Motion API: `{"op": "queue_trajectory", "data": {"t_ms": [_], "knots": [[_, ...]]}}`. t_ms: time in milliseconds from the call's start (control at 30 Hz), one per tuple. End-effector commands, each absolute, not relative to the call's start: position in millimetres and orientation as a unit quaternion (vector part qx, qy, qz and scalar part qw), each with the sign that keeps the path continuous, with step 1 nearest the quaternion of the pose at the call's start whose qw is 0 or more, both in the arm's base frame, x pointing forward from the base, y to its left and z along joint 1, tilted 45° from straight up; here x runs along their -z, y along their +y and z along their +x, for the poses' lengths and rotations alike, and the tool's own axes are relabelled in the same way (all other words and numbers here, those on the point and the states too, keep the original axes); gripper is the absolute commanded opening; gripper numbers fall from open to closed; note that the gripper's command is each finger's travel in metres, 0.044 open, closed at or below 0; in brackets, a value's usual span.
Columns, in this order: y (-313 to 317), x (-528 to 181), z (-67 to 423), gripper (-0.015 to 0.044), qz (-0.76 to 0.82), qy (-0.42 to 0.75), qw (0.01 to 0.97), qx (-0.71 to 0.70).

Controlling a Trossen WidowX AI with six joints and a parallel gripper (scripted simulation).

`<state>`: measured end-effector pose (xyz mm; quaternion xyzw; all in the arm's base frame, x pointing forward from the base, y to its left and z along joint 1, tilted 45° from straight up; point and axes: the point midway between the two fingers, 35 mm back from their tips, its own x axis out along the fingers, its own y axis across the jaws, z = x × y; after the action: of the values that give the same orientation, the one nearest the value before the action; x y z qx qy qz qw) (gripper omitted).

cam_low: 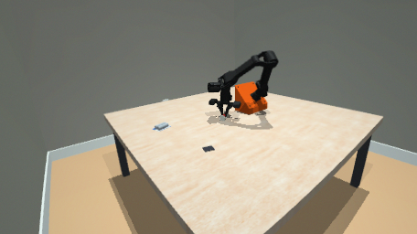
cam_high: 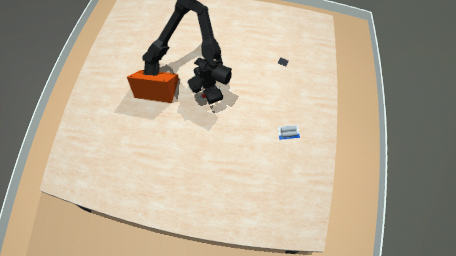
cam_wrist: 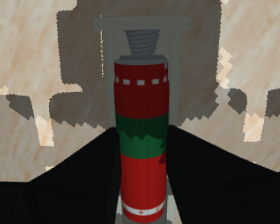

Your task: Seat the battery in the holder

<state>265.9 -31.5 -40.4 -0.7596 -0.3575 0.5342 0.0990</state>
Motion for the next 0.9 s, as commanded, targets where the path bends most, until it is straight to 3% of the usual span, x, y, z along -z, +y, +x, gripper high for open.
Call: {"op": "queue_trajectory", "data": {"t_ms": [0, 833, 867], "knots": [[-30.3, 39.4, 267.8, 0.0058, -0.756, -0.357, 0.099, -0.540], [-28.6, 35.0, 276.8, 0.0058, -0.758, -0.357, 0.097, -0.538], [-28.6, 35.0, 276.8, 0.0085, -0.758, -0.357, 0.097, -0.538]]}}
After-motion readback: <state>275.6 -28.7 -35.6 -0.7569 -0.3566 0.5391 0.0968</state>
